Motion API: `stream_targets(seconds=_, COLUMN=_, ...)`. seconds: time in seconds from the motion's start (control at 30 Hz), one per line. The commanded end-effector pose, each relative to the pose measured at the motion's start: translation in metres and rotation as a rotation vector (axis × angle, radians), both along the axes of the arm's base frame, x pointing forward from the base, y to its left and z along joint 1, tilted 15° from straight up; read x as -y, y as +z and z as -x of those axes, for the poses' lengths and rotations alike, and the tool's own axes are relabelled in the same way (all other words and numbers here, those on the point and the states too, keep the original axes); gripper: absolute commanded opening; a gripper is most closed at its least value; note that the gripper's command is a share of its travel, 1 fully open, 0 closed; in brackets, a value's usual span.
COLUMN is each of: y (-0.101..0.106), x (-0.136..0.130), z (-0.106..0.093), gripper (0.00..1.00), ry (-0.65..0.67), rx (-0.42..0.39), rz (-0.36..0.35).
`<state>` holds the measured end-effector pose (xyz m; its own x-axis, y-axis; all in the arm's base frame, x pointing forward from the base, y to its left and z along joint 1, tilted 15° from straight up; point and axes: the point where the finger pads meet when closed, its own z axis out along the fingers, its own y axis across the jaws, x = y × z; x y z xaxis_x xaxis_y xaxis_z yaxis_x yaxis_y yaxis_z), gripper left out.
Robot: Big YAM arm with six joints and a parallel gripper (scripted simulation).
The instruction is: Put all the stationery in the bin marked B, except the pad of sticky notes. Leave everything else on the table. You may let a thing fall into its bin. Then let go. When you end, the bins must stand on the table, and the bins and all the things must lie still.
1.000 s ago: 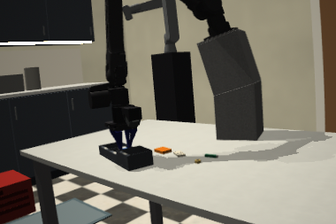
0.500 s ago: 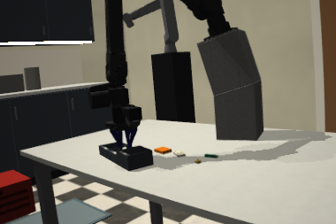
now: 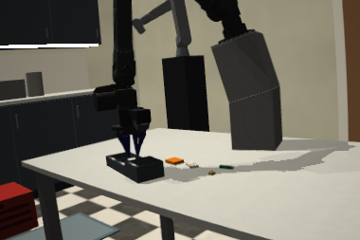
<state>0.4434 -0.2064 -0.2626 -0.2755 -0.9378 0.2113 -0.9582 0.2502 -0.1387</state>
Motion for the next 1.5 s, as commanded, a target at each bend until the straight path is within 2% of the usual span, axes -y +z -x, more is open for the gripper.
stream_targets(seconds=0.0, y=0.017, x=-0.005, z=-0.008, gripper=0.29, ry=0.003, rx=0.016, rz=0.002)
stream_targets(seconds=0.23, y=0.026, x=-0.007, z=-0.007, gripper=0.29, ry=0.002, rx=0.016, rz=0.003)
stream_targets(seconds=0.33, y=0.038, x=-0.012, z=-0.006, gripper=0.29, ry=0.006, rx=0.016, rz=0.003)
stream_targets(seconds=0.47, y=0.039, x=-0.012, z=-0.006, gripper=0.29, ry=0.005, rx=0.016, rz=0.003)
stream_targets(seconds=0.5, y=0.034, x=-0.003, z=-0.006, gripper=0.29, ry=-0.009, rx=0.025, rz=0.007)
stream_targets(seconds=0.53, y=0.031, x=-0.006, z=-0.005, gripper=0.29, ry=0.003, rx=0.015, rz=0.003)
stream_targets(seconds=0.57, y=0.021, x=-0.006, z=0.004, gripper=0.29, ry=-0.009, rx=-0.002, rz=-0.002)
stream_targets(seconds=0.6, y=0.021, x=-0.007, z=0.004, gripper=0.29, ry=-0.008, rx=0.0, rz=-0.002)
stream_targets(seconds=0.63, y=0.031, x=-0.006, z=-0.005, gripper=0.29, ry=0.003, rx=0.015, rz=0.003)
stream_targets(seconds=0.7, y=0.031, x=-0.006, z=-0.005, gripper=0.29, ry=0.003, rx=0.015, rz=0.003)
stream_targets(seconds=0.73, y=0.042, x=-0.008, z=-0.003, gripper=1.0, ry=-0.006, rx=0.016, rz=0.003)
stream_targets(seconds=0.97, y=0.069, x=-0.02, z=-0.003, gripper=1.0, ry=0.006, rx=0.016, rz=0.003)
stream_targets(seconds=1.03, y=0.069, x=-0.02, z=-0.003, gripper=1.0, ry=0.006, rx=0.016, rz=0.003)
stream_targets(seconds=1.47, y=0.119, x=-0.033, z=0.003, gripper=1.0, ry=0.005, rx=0.017, rz=0.003)
